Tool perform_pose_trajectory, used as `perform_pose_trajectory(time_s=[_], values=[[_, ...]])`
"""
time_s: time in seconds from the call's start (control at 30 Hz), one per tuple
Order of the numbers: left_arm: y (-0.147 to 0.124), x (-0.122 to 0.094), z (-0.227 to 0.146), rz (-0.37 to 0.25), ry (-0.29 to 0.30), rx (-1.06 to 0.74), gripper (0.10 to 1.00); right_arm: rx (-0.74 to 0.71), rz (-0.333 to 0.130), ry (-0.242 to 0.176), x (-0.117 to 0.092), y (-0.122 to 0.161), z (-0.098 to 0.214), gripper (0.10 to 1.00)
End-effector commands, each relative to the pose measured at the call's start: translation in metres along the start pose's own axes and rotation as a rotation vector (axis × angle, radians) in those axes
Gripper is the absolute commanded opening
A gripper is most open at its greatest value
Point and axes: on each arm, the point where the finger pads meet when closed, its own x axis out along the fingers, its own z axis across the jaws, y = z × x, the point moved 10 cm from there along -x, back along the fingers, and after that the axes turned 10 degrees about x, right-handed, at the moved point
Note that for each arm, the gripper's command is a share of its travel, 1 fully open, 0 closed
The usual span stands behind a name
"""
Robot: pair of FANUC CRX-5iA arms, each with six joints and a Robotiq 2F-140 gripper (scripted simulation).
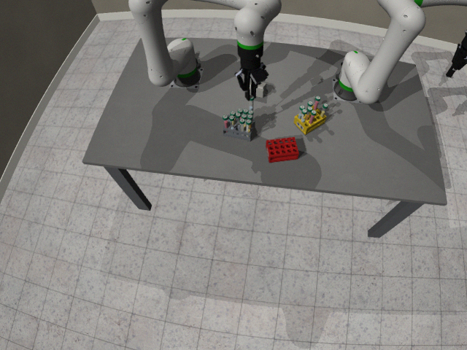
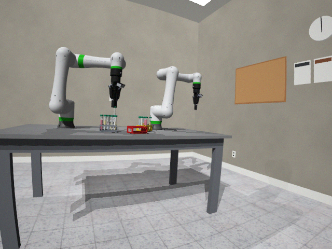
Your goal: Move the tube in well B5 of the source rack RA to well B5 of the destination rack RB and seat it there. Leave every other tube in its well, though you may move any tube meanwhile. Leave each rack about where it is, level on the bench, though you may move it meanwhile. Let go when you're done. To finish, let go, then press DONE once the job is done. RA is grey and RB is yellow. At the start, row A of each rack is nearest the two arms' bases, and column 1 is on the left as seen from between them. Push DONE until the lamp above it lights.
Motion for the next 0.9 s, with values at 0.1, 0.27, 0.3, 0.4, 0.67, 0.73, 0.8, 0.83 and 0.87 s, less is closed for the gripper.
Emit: perform_pose_trajectory(time_s=[0.1, 0.27, 0.3, 0.4, 0.67, 0.73, 0.8, 0.83, 0.87], values=[[0.000, -0.001, 0.000, 0.002, 0.000, 0.000, 0.099, 0.000, 0.002, 0.001, -0.001, -0.014, 0.013, 0.099], [0.000, -0.001, 0.000, 0.002, 0.000, 0.000, 0.099, 0.000, 0.002, 0.001, -0.001, -0.021, 0.020, 0.099], [0.000, -0.001, 0.000, 0.002, 0.000, 0.000, 0.099, 0.000, 0.002, 0.001, -0.001, -0.024, 0.023, 0.099], [0.000, -0.001, 0.000, 0.002, 0.000, 0.000, 0.099, 0.000, 0.002, 0.001, -0.001, -0.031, 0.030, 0.099], [0.000, -0.001, 0.000, 0.002, 0.000, 0.000, 0.099, 0.000, 0.002, 0.001, -0.001, -0.050, 0.048, 0.099], [0.000, -0.001, 0.000, 0.002, 0.000, 0.000, 0.099, 0.000, 0.002, 0.001, -0.001, -0.053, 0.050, 0.099], [0.000, -0.001, 0.000, 0.002, 0.000, 0.000, 0.099, 0.000, 0.002, 0.001, -0.001, -0.055, 0.053, 0.099], [0.000, -0.001, 0.000, 0.002, 0.000, 0.000, 0.099, 0.000, 0.002, 0.001, -0.001, -0.057, 0.055, 0.099], [0.000, -0.001, 0.000, 0.002, 0.000, 0.000, 0.099, 0.000, 0.002, 0.001, -0.001, -0.060, 0.057, 0.099]])
